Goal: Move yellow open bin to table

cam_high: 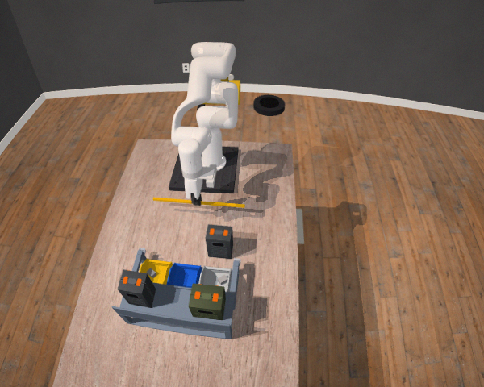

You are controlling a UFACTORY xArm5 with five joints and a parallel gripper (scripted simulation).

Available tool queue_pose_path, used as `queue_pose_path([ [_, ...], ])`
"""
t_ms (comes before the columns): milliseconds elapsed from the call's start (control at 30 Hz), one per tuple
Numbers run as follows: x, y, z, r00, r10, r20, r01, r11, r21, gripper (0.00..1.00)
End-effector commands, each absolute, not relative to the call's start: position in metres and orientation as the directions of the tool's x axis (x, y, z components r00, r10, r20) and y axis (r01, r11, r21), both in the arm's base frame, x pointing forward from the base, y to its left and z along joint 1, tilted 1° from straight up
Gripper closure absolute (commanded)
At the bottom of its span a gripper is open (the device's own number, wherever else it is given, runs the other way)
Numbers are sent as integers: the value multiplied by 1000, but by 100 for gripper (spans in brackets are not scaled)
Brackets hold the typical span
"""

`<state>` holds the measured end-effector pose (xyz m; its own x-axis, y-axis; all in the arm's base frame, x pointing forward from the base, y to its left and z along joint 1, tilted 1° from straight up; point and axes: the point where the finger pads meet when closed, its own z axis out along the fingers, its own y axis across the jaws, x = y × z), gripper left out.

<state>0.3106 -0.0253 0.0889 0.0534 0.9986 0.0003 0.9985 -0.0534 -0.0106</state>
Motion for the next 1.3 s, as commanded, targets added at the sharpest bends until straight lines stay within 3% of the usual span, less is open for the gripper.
queue_pose_path([
  [0,312,-25,85,53,999,1,999,-53,-7,100],
  [1267,311,-25,46,53,999,1,999,-53,-7,100],
])
